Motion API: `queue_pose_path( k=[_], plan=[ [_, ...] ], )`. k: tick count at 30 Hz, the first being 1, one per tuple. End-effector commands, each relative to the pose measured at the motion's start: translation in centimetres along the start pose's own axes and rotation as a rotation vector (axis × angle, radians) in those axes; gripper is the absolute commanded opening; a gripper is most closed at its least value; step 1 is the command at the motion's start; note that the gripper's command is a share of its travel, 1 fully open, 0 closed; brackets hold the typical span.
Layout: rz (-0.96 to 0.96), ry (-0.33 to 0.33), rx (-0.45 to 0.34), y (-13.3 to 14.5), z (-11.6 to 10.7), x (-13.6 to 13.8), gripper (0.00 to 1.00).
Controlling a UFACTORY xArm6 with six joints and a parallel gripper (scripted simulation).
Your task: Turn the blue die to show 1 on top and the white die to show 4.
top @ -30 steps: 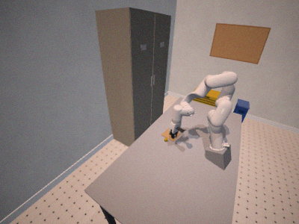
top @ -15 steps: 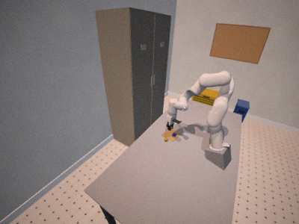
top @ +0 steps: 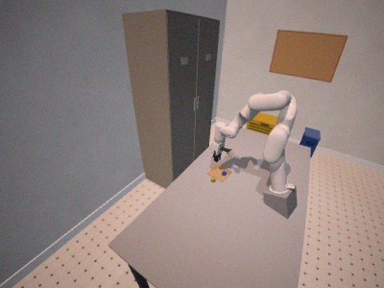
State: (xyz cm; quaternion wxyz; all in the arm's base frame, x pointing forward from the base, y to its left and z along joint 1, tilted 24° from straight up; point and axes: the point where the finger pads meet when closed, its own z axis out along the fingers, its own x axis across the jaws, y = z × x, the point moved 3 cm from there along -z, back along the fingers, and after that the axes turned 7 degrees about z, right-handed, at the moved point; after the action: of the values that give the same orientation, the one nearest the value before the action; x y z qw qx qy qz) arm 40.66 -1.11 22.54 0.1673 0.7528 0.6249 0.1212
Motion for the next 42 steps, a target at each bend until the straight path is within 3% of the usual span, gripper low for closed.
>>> queue_pose_path(
  k=[1,13,33,42],
  plan=[
    [-0.005,0.011,0.004,0.3,0.0,-0.1,0.21],
    [-0.005,0.011,0.004,0.3,0.7,-0.1,0.21],
    [-0.005,0.011,0.004,0.3,8.3,0.0,0.21],
    [-0.005,0.011,0.004,0.3,9.5,0.0,0.21]
  ],
)
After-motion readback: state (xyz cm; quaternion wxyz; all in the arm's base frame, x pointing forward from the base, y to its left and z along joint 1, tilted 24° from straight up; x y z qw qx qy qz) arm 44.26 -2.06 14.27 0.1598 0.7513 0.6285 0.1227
